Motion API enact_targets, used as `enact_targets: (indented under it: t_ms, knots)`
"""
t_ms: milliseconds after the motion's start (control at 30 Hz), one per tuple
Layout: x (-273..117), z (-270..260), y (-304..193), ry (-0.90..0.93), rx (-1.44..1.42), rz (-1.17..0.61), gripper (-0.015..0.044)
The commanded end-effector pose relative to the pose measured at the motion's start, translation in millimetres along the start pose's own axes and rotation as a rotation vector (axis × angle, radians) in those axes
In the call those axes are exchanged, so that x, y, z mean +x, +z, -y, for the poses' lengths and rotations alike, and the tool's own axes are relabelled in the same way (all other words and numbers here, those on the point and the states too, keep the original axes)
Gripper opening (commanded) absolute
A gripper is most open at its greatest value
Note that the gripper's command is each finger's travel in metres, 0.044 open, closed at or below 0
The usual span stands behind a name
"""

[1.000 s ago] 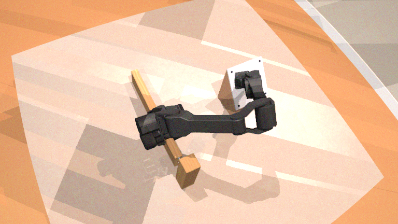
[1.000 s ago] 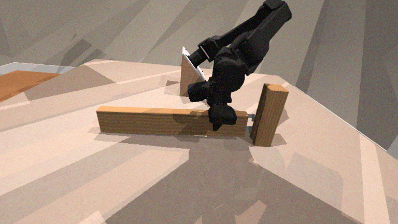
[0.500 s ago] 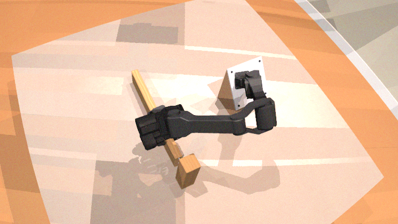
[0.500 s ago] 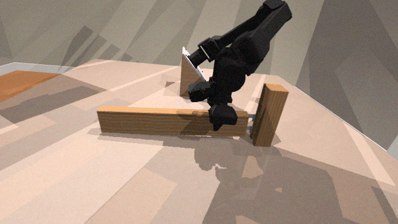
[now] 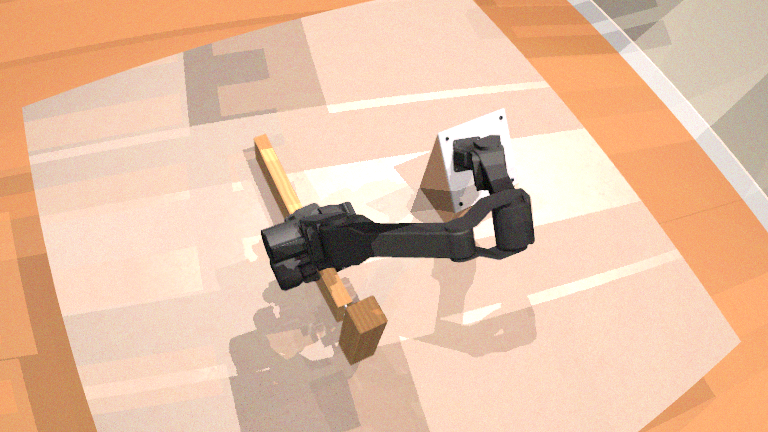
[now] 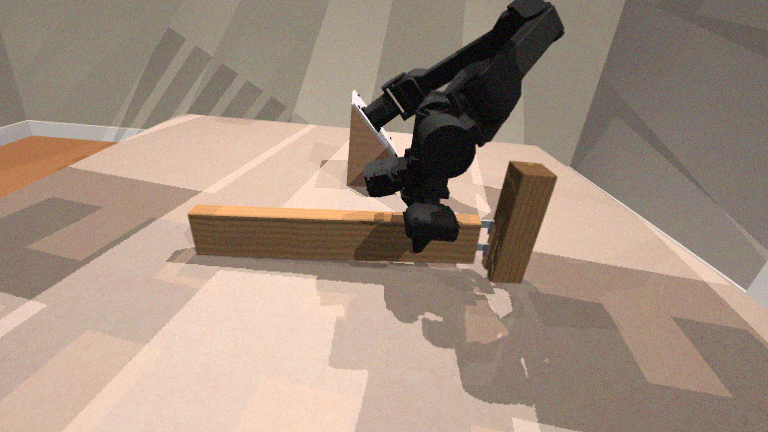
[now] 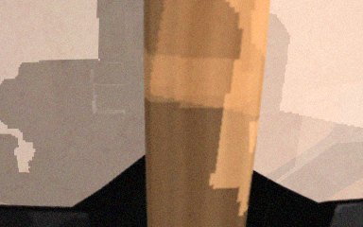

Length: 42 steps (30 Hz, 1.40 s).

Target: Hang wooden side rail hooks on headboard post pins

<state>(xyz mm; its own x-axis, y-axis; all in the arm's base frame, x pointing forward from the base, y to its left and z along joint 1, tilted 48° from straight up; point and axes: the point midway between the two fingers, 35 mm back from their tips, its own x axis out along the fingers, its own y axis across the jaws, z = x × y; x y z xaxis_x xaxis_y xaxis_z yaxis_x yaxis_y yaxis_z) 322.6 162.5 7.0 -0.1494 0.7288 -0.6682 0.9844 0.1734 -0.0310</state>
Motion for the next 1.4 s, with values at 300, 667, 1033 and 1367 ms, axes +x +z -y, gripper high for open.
enact_targets:
  t_ms: [300,667,1033,1367]
  knots:
    - [-5.0,-2.8,-2.5,0.014,0.001,0.000,0.0000]
    - [-3.8,-2.9,-3.7,0.014,0.001,0.000,0.0000]
    - [-3.9,-1.6,-4.9,0.014,0.001,0.000,0.0000]
    - [-4.4,-1.5,-6.0,0.014,0.001,0.000,0.0000]
